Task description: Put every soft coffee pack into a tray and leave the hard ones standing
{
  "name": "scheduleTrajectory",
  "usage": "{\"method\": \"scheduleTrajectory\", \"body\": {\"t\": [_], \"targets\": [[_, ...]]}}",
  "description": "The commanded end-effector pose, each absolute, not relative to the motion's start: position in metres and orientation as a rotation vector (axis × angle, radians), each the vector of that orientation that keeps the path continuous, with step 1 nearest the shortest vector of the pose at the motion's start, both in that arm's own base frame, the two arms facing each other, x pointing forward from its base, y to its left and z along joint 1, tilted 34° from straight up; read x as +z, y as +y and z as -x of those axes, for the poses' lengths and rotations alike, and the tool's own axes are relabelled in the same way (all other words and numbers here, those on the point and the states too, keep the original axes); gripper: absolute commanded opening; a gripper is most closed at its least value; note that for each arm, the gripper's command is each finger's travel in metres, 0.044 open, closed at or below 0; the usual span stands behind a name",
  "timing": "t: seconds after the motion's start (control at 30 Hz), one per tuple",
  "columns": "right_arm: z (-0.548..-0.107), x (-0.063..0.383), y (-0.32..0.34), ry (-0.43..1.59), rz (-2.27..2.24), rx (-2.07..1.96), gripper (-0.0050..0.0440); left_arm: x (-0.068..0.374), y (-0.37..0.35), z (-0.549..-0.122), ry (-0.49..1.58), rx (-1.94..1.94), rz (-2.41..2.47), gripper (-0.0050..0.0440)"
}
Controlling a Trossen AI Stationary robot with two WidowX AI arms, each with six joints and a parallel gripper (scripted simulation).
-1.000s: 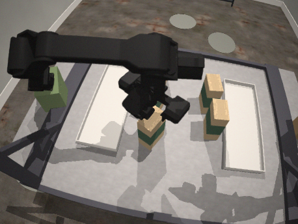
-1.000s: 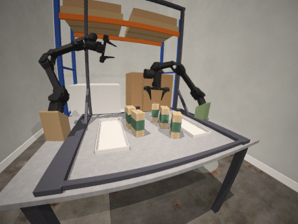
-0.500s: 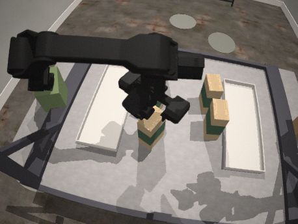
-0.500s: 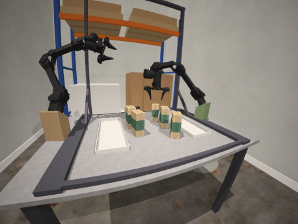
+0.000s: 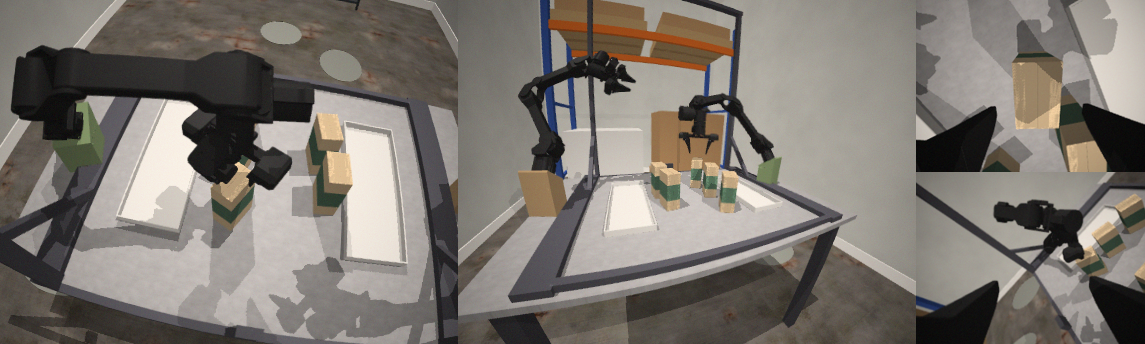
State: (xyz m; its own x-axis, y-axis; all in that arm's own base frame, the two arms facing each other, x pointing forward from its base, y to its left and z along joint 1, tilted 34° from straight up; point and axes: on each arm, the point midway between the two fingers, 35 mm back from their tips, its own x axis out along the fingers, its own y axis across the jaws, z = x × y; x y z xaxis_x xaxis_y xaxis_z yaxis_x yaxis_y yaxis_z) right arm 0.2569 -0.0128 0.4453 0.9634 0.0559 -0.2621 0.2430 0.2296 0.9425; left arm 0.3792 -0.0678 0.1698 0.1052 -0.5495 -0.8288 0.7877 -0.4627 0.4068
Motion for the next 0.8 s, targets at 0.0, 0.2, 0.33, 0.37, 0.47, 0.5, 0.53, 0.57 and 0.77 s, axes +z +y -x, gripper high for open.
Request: {"method": "scheduleTrajectory", "body": {"t": [0.0, 0.2, 0.33, 0.37, 0.47, 0.5, 0.53, 0.57, 0.77], "targets": [[-0.255, 0.445, -0.013, 0.285, -1.21, -0.112, 0.0368, 0.177, -0.067, -0.38, 0.251, -1.575, -1.336, 0.0375], [-0.251, 0.436, -0.013, 0.328, -0.973, -0.084, 0.0368, 0.177, -0.067, -0.38, 0.251, -1.575, -1.336, 0.0375], [-0.249, 0.432, -0.012, 0.355, -0.815, -0.059, 0.0368, 0.177, -0.067, -0.38, 0.251, -1.575, -1.336, 0.0375], [-0.249, 0.432, -0.012, 0.362, -0.776, -0.052, 0.0368, 0.177, -0.067, -0.38, 0.251, -1.575, -1.336, 0.0375], [-0.247, 0.428, -0.012, 0.368, -0.737, -0.045, 0.0368, 0.177, -0.067, -0.38, 0.251, -1.575, -1.336, 0.0375], [-0.247, 0.428, -0.012, 0.374, -0.698, -0.037, 0.0368, 0.177, -0.067, -0.38, 0.251, -1.575, -1.336, 0.0375], [-0.247, 0.428, -0.012, 0.38, -0.658, -0.03, 0.0368, 0.177, -0.067, -0.38, 0.251, -1.575, -1.336, 0.0375], [-0.245, 0.424, -0.012, 0.386, -0.619, -0.021, 0.0368, 0.177, -0.067, -0.38, 0.251, -1.575, -1.336, 0.0375], [-0.243, 0.42, -0.012, 0.418, -0.385, 0.031, 0.0368, 0.177, -0.067, -0.38, 0.251, -1.575, -1.336, 0.0375]]}}
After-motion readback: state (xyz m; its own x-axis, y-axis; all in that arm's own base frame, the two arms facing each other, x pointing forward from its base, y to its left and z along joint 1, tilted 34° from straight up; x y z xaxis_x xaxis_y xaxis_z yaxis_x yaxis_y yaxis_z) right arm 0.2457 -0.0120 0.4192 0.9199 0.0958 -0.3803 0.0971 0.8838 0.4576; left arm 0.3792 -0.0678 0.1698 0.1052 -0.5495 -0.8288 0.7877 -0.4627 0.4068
